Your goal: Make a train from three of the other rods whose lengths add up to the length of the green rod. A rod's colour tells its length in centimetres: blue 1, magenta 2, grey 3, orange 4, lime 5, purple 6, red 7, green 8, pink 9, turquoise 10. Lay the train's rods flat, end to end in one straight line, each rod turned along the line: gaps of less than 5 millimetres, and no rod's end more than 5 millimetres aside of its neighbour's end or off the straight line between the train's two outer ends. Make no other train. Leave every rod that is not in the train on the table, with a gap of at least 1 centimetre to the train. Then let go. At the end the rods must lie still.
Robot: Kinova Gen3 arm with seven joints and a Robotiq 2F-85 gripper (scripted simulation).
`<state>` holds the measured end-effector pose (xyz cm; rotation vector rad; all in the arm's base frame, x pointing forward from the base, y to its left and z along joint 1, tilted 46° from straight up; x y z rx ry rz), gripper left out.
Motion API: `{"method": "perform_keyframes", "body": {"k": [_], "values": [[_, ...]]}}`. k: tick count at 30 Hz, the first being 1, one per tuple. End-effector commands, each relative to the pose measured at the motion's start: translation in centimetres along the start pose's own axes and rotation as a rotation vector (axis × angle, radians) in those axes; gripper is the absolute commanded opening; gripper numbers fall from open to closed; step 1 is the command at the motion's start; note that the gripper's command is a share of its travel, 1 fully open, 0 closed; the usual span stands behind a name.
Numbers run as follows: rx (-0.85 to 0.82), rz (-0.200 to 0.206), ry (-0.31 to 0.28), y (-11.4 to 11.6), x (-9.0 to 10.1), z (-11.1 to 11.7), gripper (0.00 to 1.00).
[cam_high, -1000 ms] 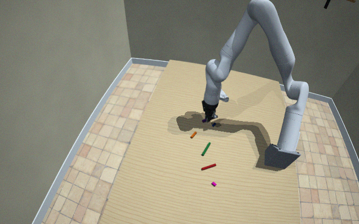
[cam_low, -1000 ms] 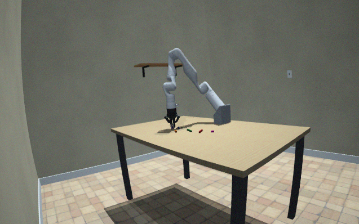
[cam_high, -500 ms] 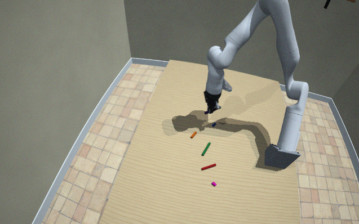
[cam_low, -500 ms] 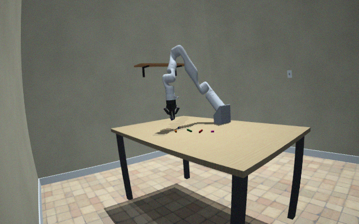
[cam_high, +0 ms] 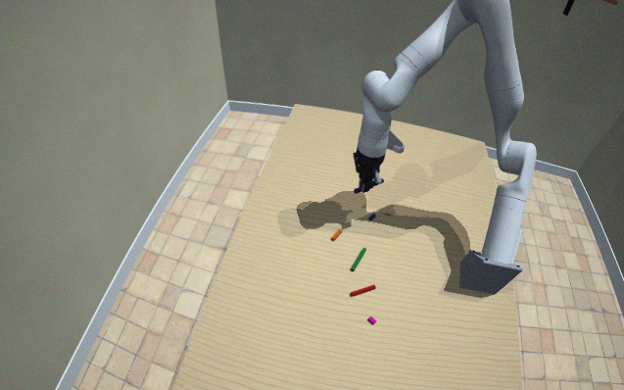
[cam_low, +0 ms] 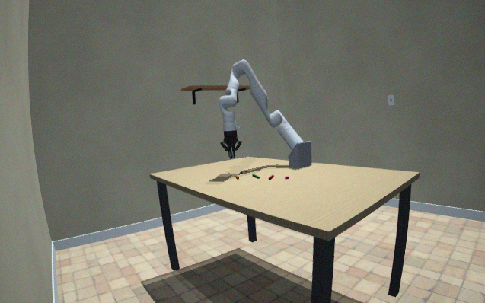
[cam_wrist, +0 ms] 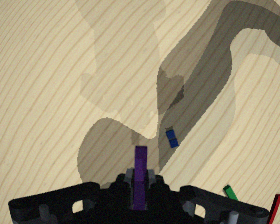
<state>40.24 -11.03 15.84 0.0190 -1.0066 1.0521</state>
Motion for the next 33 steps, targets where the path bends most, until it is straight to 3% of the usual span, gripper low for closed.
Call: {"method": "perform_keyframes", "body": {"k": [1,11,26,33], "values": [[0.003,0.001,-0.002,0.0,0.1,-0.1,0.05],[0.36,0.002,-0.002,5.1,0.1,-2.9,0.05],[0.363,0.002,-0.002,5.1,0.1,-2.9,0.05],[0.363,0.002,-0.002,5.1,-1.0,-2.9,0.05]]}}
Point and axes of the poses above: the point where the finger pads meet when closed, its own x axis back along the fingers, its own y axis across the jaws, z = x × y, the point moved 7 cm from there along x, back along the fingers, and after that the axes turned 14 degrees about x, right-handed, at the moved point
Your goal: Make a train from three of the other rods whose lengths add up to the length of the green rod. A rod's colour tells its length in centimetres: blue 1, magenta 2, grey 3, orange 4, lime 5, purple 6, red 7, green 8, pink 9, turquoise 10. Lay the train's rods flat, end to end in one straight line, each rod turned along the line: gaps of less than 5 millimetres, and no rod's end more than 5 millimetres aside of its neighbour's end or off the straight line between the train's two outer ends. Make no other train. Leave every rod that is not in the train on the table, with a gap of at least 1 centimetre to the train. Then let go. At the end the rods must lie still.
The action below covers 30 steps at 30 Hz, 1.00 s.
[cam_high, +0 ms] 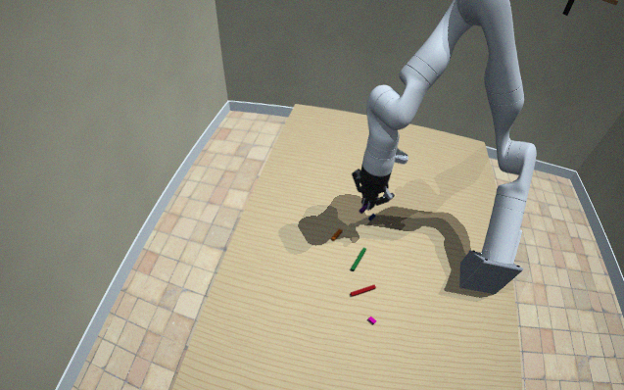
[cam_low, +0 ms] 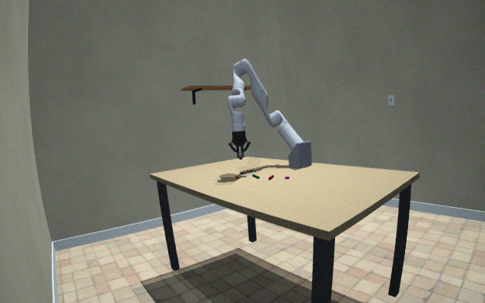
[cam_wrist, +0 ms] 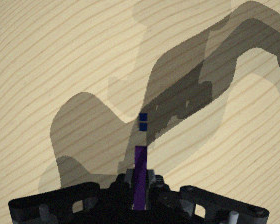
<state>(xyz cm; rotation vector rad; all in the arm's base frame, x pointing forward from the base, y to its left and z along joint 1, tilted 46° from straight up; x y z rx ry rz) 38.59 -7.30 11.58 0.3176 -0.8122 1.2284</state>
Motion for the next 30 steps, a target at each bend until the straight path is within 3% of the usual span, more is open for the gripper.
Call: {"method": "perform_keyframes", "body": {"k": [1,19,30], "values": [[0.0,-0.004,0.006,0.1,-0.9,0.1,0.05],[0.0,-0.004,0.006,0.1,-7.2,0.1,0.05],[0.0,-0.004,0.006,0.1,-8.2,0.1,0.05]]}}
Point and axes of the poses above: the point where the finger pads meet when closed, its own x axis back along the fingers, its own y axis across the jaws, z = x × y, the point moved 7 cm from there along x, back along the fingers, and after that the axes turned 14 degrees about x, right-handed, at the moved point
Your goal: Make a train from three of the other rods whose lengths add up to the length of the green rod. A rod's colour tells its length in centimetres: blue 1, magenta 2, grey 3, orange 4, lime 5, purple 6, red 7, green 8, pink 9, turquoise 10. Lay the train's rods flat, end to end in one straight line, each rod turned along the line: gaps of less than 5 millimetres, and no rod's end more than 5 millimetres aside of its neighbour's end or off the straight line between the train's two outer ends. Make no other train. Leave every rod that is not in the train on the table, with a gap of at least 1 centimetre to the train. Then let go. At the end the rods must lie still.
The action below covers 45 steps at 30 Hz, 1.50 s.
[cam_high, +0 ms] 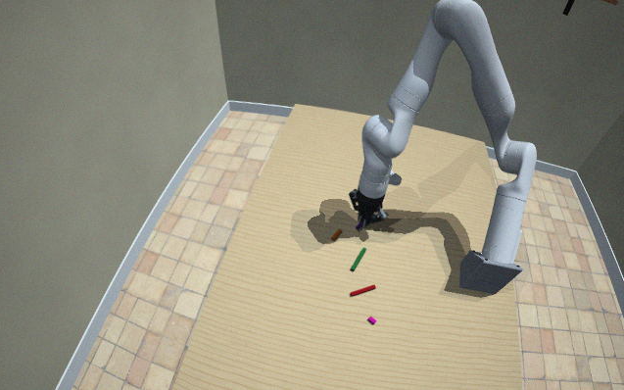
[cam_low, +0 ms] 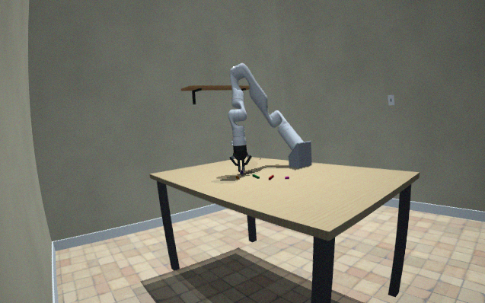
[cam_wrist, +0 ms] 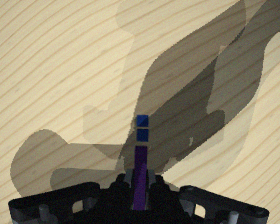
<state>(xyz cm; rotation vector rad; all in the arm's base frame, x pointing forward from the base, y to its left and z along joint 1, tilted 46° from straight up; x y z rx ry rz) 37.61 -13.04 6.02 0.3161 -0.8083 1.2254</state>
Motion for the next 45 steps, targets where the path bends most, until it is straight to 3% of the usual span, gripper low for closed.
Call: {"method": "perform_keyframes", "body": {"k": [1,45], "values": [[0.001,-0.001,0.002,0.03,-0.1,0.01,0.05],[0.001,-0.001,0.002,0.03,-0.52,0.01,0.05]]}}
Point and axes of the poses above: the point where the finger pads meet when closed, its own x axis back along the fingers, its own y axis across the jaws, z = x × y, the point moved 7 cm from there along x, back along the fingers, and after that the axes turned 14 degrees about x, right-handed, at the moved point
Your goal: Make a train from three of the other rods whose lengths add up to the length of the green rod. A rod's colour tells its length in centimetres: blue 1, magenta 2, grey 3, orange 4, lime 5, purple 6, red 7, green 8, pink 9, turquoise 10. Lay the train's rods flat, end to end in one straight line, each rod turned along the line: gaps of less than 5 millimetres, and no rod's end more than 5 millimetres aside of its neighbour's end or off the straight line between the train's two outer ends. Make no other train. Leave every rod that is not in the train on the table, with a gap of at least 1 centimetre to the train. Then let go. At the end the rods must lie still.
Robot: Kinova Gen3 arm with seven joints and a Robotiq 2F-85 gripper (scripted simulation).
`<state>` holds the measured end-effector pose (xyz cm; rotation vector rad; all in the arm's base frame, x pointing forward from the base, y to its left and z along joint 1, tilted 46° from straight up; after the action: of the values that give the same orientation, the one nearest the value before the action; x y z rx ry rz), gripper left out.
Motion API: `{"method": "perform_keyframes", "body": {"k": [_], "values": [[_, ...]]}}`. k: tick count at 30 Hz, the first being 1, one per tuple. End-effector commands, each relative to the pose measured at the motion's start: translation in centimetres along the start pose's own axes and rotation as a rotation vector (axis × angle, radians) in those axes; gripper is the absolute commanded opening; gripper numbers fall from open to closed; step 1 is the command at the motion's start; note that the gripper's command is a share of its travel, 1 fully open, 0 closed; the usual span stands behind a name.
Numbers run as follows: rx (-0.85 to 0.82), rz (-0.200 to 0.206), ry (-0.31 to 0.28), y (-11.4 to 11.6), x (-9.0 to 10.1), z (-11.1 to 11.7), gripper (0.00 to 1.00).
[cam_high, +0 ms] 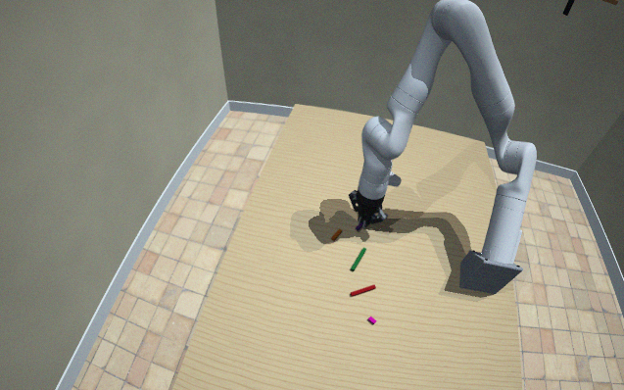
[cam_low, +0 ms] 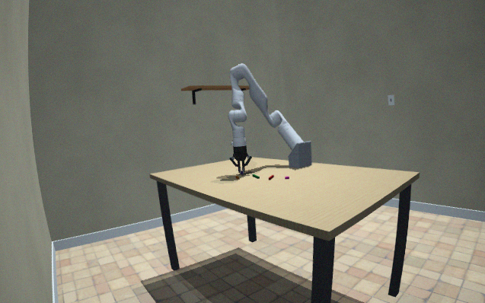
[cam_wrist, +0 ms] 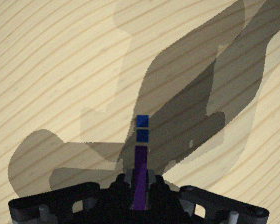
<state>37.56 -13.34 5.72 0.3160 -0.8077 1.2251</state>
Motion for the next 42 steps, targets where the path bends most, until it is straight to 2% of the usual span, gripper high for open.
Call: {"method": "perform_keyframes", "body": {"k": [1,12,42], "values": [[0.0,-0.001,0.001,0.02,-0.09,0.01,0.05],[0.0,-0.001,0.001,0.03,-0.86,0.01,0.05],[0.0,-0.001,0.001,0.03,-0.87,0.01,0.05]]}}
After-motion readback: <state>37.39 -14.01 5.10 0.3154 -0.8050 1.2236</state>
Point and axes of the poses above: the point where the finger pads meet when closed, its own x axis back along the fingers, its own y axis across the jaws, z = x × y, the point moved 7 cm from there along x, back along the fingers, and after that the axes turned 14 degrees about x, right-handed, at the moved point
